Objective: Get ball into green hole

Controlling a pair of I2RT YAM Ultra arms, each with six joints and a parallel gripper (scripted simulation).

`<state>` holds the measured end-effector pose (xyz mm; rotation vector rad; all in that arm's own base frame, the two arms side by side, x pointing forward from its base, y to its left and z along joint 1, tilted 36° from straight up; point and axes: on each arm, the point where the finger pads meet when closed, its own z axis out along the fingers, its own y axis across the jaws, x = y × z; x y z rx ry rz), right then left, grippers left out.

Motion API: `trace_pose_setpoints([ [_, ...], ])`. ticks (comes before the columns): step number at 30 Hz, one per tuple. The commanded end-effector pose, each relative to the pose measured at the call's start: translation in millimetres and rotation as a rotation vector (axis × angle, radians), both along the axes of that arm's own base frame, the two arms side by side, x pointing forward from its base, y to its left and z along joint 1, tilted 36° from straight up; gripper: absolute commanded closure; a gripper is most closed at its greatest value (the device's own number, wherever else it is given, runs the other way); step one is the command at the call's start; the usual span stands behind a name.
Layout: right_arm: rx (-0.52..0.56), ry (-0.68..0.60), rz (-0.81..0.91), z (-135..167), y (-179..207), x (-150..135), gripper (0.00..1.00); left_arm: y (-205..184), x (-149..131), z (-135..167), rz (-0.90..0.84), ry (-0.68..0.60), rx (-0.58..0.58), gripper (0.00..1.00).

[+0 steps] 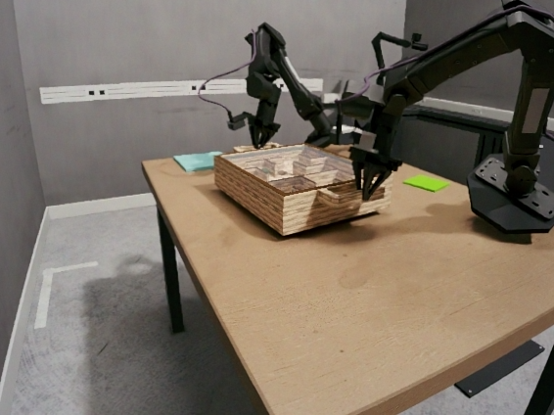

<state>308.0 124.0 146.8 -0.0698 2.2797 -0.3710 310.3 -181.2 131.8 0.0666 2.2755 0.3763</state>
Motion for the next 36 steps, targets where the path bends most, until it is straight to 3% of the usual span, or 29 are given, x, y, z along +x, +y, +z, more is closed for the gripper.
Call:
trace_pose_setpoints([
  [1,0.074,-0.081,0.059,24,11,11,1.00,-10,-4,31,0.013,-0.064,0.049,1.00],
  [3,0.075,-0.094,0.070,17,9,12,1.00,-13,-5,40,0.018,-0.096,0.048,1.00],
  [8,0.074,-0.127,0.053,36,13,12,1.00,-20,-3,47,-0.013,-0.111,0.003,1.00],
  [9,0.067,-0.133,0.046,34,11,11,1.00,-25,2,50,-0.021,-0.162,-0.024,1.00],
  [12,0.003,-0.027,0.013,17,8,3,1.00,-22,0,46,-0.034,-0.083,-0.033,1.00],
  [14,0.009,-0.103,-0.007,34,10,5,1.00,-17,6,34,-0.052,-0.114,-0.038,1.00],
  [19,-0.046,-0.088,-0.023,36,13,-3,1.00,-15,10,27,-0.079,-0.103,-0.072,1.00],
  [22,0.025,-0.137,0.015,52,22,2,1.00,-14,9,38,-0.053,-0.121,-0.059,1.00],
  [27,0.025,-0.133,0.014,53,22,1,1.00,-17,9,41,-0.058,-0.124,-0.076,1.00],
  [28,-0.049,-0.047,-0.008,30,18,-4,1.00,-21,8,36,-0.078,-0.084,-0.098,1.00],
  [30,0.039,-0.138,0.047,43,26,5,1.00,-10,5,42,-0.029,-0.128,-0.031,1.00],
  [31,0.021,-0.096,0.040,24,14,4,1.00,-10,3,43,-0.015,-0.125,-0.032,1.00],
  [33,0.046,-0.083,0.036,29,12,7,1.00,-12,0,25,-0.008,-0.067,0.022,1.00],
  [36,0.081,-0.074,0.052,31,13,12,1.00,-12,-6,30,0.013,-0.045,0.053,1.00],
])
